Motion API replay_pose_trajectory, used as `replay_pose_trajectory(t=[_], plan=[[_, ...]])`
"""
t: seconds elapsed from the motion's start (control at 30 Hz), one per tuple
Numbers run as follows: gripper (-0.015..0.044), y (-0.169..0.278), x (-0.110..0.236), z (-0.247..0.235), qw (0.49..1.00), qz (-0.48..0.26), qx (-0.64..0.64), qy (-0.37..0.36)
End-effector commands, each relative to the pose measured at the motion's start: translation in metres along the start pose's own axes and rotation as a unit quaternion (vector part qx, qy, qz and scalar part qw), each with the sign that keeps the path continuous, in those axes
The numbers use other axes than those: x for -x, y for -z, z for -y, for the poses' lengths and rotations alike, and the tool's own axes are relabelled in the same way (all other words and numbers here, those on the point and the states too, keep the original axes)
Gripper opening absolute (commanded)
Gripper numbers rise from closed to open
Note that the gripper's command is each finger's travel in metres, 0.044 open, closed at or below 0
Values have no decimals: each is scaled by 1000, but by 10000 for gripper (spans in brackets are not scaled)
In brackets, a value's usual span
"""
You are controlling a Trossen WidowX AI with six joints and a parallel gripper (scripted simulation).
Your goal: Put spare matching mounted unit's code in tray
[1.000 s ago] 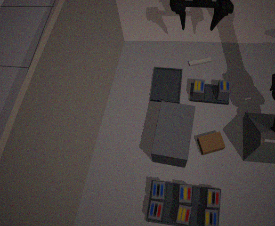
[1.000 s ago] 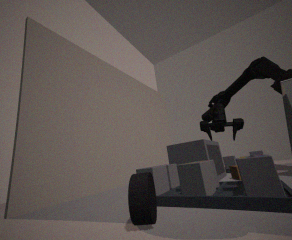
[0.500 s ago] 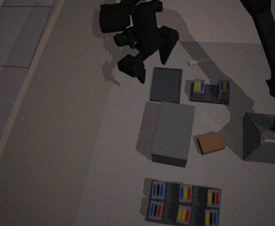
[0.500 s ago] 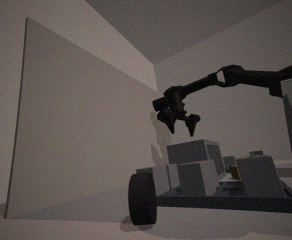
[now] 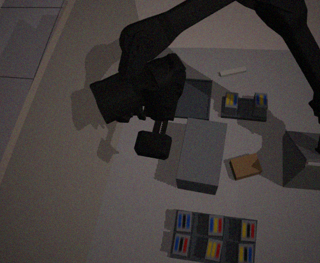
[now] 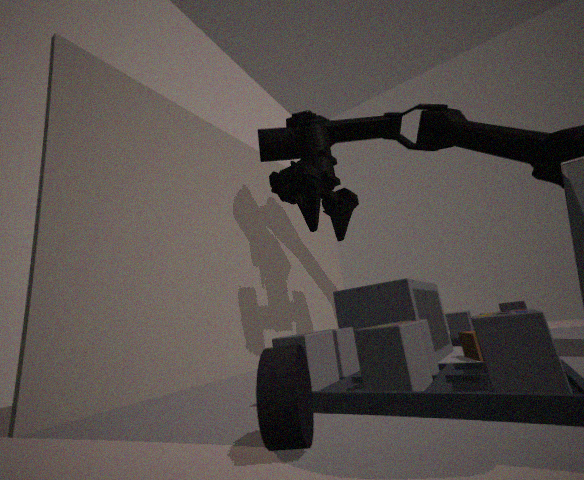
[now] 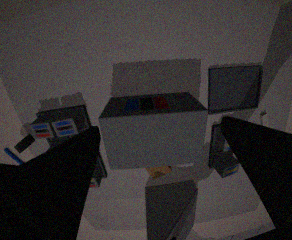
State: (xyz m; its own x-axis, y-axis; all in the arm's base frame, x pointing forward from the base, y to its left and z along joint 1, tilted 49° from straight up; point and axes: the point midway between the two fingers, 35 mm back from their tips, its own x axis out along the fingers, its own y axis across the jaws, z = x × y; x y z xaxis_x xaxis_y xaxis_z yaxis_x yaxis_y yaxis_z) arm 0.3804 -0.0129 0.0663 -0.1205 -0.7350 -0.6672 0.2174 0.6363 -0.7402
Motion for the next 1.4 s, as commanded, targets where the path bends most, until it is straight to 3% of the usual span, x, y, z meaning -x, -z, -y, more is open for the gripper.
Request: replay_pose_trajectory(t=[0.0,0.33,0.43,0.57,0.8,1.03,1.33,1.37], plan=[[440,-1,-1,1,1000,1,3,6],[440,-1,-1,1,1000,1,3,6],[440,2,-6,-26,995,1,95,4],[440,14,-19,-91,950,2,312,0],[440,41,-40,-161,843,4,537,0],[440,72,-63,-215,702,1,712,2],[440,73,-64,-217,696,1,718,2],[414,73,-67,-217,696,1,718,2]])
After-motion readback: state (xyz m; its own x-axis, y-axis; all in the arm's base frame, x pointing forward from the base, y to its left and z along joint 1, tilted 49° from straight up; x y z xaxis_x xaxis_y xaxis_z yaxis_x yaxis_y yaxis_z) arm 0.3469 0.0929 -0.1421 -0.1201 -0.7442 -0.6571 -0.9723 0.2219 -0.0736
